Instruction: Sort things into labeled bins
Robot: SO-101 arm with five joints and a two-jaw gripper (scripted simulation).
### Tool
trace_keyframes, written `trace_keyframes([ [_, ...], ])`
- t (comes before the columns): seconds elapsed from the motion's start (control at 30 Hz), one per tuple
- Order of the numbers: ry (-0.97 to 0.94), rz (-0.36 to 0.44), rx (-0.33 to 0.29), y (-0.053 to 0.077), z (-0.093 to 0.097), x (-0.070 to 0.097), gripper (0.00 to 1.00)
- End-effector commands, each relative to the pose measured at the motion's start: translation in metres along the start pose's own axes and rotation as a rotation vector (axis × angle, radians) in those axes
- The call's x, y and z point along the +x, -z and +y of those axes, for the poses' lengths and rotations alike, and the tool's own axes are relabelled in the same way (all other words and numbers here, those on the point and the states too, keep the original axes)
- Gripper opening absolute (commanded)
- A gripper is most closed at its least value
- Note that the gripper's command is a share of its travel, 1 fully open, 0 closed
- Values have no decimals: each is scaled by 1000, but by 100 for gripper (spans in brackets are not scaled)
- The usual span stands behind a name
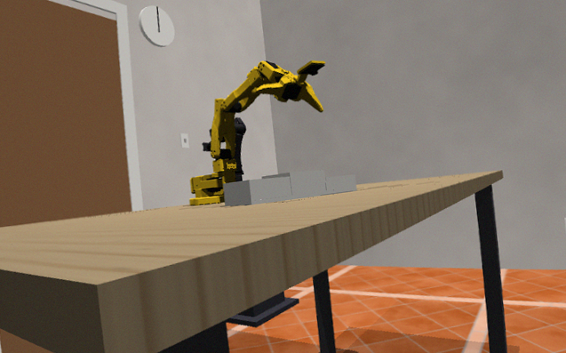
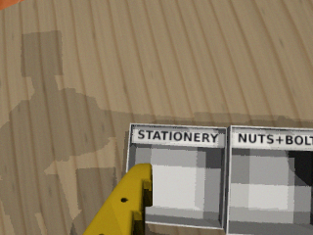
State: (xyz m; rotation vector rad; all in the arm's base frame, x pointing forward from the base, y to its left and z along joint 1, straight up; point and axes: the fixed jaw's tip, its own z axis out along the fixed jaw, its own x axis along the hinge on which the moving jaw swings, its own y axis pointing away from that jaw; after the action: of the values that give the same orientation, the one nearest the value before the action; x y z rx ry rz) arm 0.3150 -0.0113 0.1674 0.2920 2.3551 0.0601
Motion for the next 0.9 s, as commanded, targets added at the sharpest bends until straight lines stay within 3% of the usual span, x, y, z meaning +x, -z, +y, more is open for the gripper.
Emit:
trace_keyframes([
  [0.0, 84, -30, -32, 13, 12, -2, 94],
  [0.23, 254, 48, -70, 10, 30, 20, 87],
  [0.53, 719, 232, -199, 11, 66, 80, 71],
  [0.57, 720, 232, -199, 11, 66, 80, 68],
  [0.63, 841, 274, -237, 13, 73, 96, 63],
  [0.7, 841, 274, -237, 13, 73, 96, 63],
  [0.87, 1137, 372, -340, 21, 85, 135, 54],
])
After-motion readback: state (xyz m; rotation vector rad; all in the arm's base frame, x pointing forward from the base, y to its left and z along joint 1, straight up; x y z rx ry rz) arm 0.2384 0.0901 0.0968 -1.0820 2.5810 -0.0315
